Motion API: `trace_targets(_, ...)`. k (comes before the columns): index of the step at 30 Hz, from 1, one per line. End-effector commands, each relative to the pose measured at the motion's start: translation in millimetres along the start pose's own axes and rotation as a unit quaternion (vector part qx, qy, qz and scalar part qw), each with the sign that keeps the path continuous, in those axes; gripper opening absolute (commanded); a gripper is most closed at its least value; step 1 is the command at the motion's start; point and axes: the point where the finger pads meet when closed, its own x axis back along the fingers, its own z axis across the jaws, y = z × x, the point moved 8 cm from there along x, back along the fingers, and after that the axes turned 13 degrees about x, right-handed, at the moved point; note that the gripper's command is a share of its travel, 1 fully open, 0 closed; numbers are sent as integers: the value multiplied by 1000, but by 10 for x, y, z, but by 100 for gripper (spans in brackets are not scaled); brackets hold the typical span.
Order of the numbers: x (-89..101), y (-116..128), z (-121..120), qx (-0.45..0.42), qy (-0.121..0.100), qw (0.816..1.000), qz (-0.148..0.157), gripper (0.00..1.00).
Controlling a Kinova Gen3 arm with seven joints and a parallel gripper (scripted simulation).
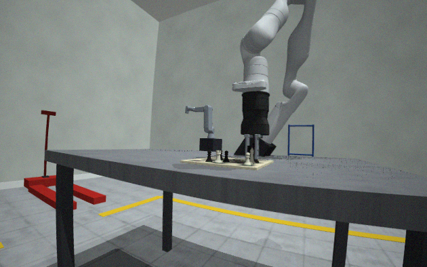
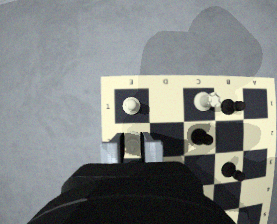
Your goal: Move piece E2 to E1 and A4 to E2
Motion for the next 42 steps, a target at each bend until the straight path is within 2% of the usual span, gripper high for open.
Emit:
trace_targets(1,8,-4,3,0,1,1000,1,58)
trace_targets(3,8,-4,3,0,1,1000,1,58)
trace_targets(4,8,-4,3,0,1,1000,1,73)
trace_targets(20,62,-4,3,0,1,1000,1,73)
trace_targets(24,202,-4,3,0,1,1000,1,73)
trace_targets(32,629,-3,3,0,1,1000,1,73)
trace_targets(34,629,-3,3,0,1,1000,1,73)
trace_targets(38,801,-3,3,0,1,1000,1,73)
trace_targets(42,891,-2,2,0,1,1000,1,73)
